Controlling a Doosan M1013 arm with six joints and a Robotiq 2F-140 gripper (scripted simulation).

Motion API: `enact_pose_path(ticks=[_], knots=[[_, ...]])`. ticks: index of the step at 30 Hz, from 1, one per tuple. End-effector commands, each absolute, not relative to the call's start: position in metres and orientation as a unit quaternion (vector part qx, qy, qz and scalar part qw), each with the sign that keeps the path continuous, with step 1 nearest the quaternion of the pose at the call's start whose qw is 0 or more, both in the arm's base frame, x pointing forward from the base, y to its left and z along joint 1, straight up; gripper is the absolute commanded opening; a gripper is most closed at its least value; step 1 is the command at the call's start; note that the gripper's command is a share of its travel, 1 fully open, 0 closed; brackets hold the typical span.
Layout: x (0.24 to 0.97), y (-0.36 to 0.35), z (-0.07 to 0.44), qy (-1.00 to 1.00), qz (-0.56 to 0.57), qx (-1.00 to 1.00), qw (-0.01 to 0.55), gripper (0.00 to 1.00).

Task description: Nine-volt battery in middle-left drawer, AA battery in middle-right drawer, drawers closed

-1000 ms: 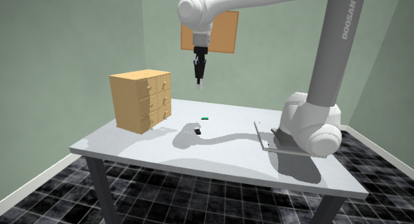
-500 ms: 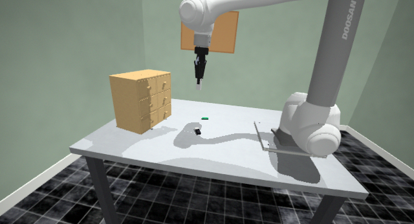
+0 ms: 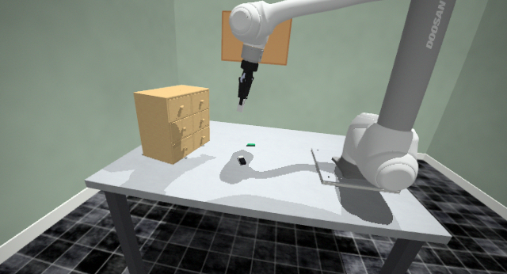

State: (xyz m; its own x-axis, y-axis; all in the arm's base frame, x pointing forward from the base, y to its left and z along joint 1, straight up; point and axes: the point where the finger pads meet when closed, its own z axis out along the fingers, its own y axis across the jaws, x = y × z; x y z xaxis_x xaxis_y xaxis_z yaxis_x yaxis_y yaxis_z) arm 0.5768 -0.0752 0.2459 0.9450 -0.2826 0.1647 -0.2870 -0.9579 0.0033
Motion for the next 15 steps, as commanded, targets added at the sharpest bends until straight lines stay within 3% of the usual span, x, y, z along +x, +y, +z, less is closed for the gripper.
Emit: enact_pose_path(ticks=[1,15], knots=[[0.581,-0.077,0.241,-0.144,0.108,0.984,0.017,0.00],[0.603,-0.083,0.219,-0.140,0.243,0.959,0.037,0.00]])
